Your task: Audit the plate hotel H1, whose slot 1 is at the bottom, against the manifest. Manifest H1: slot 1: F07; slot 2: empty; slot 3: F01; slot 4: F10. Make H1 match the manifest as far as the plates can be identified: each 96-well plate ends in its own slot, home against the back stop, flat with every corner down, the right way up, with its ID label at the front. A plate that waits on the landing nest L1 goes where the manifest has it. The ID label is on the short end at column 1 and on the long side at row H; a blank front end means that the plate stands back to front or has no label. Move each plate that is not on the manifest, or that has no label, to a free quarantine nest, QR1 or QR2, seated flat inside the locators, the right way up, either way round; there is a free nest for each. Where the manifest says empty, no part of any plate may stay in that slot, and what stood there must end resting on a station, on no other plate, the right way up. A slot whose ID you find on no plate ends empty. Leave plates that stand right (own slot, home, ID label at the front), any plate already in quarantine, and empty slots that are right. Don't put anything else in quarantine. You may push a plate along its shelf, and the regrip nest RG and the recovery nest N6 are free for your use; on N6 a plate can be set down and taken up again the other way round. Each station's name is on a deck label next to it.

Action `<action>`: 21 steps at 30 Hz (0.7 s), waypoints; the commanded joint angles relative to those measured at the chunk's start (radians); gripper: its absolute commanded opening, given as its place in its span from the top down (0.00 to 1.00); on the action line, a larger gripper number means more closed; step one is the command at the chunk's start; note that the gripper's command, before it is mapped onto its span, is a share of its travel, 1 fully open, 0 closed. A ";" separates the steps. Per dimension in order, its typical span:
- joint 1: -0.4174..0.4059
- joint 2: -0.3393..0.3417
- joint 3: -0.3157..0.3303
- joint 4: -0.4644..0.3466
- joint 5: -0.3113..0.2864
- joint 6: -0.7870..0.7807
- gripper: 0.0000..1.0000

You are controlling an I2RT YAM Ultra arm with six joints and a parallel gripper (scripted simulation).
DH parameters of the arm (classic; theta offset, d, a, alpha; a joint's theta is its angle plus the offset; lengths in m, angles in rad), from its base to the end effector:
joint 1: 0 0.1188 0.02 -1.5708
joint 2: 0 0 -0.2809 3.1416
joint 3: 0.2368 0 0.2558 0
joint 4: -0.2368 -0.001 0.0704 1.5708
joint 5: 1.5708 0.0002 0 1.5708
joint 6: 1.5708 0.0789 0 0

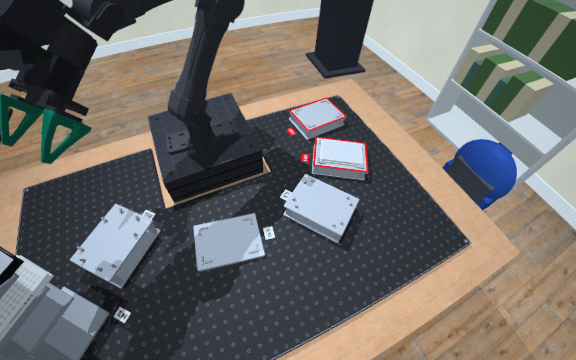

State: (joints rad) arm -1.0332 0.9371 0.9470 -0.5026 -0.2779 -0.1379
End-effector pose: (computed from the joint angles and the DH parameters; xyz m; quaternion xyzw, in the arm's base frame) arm 0.1375 -0.1864 0.3383 0.3038 0.7970 -0.1819 0.4894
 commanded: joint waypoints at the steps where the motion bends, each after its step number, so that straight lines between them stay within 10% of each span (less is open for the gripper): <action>1: -0.001 0.003 0.053 -0.048 -0.006 -0.003 0.00; 21: -0.003 0.024 0.136 -0.111 -0.008 -0.004 0.00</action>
State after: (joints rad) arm -1.0363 0.9623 1.0752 -0.6178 -0.2825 -0.1406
